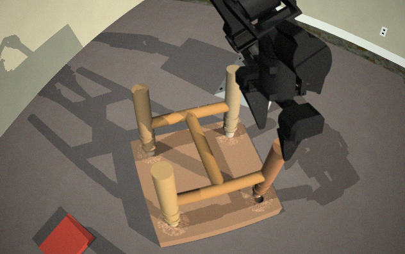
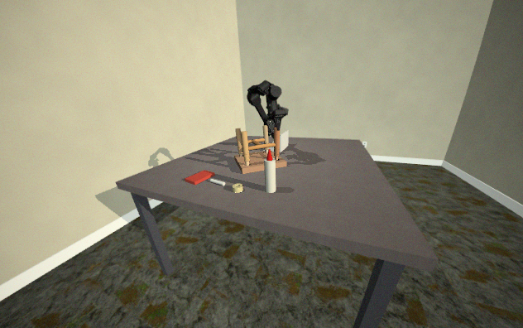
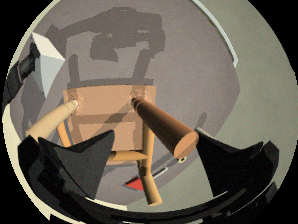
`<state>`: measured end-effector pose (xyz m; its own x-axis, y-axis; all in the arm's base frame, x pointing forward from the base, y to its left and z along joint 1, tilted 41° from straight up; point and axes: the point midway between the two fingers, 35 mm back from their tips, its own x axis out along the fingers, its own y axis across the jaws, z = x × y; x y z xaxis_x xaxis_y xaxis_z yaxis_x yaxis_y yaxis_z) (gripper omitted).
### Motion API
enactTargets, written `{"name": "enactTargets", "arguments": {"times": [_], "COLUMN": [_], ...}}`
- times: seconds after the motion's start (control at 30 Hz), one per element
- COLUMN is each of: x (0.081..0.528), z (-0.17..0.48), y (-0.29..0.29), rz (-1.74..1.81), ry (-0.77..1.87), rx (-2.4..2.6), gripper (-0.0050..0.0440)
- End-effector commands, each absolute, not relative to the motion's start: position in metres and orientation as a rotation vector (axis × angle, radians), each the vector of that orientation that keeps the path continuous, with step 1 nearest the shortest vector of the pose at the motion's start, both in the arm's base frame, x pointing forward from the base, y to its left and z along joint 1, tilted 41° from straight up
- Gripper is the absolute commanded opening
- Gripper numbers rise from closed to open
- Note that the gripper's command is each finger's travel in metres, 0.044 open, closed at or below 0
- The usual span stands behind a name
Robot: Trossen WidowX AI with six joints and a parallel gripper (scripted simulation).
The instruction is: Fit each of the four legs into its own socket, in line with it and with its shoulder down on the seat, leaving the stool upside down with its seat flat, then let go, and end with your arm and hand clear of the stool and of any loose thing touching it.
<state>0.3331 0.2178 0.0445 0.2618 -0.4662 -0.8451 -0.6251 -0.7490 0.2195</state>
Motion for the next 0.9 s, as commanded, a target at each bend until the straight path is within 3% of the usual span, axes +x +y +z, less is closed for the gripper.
{"name": "enactTargets", "arguments": {"times": [0.0,0.87], "x": [0.331,0.3258], "z": [0.0449,0.0483], "y": [0.2105,0.206], "rz": [1.497,1.497], "ry": [1.06,1.06], "rx": [-2.361,-2.361], "gripper": [0.044,0.044]}}
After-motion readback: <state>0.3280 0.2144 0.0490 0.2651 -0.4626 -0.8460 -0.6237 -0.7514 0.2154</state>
